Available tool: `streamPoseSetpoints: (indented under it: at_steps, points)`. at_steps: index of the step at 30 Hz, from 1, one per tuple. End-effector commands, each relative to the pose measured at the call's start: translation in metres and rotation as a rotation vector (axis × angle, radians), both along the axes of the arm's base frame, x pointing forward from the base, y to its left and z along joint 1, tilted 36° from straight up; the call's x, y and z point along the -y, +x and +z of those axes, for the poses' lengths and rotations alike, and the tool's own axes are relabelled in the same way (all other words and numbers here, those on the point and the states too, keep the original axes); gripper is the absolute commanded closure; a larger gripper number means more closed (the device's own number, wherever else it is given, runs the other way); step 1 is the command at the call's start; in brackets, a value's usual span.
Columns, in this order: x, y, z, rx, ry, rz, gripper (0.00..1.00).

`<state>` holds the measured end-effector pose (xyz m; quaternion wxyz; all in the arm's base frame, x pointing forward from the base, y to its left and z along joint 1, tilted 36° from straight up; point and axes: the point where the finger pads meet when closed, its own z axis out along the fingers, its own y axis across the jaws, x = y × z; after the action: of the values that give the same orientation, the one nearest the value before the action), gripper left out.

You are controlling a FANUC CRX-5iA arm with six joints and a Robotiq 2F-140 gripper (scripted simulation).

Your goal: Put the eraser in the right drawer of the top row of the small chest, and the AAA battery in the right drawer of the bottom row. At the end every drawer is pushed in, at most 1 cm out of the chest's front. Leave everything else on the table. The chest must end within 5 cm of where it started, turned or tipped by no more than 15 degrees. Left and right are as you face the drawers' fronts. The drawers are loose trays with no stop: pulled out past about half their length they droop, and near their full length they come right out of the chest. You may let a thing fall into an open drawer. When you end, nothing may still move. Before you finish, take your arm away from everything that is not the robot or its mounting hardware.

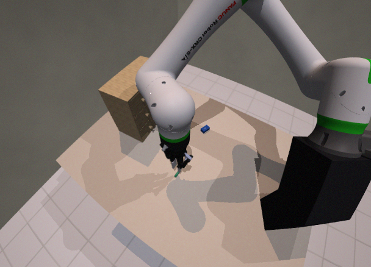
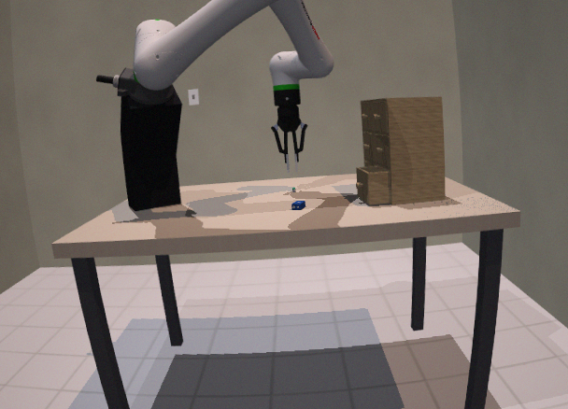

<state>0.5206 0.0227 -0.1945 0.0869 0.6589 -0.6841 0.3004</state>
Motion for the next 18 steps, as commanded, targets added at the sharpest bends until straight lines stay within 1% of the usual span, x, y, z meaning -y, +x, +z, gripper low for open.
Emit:
streamPoseSetpoints:
  at_steps: [1,9,18]
  points:
    - [0.0,0.0,0.0,0.0,0.0,0.0,0.85]
    - [0.001,0.001,-0.001,0.0,0.0,0.0,0.85]
    - [0.008,0.004,-0.013,0.0,0.0,0.0,0.85]
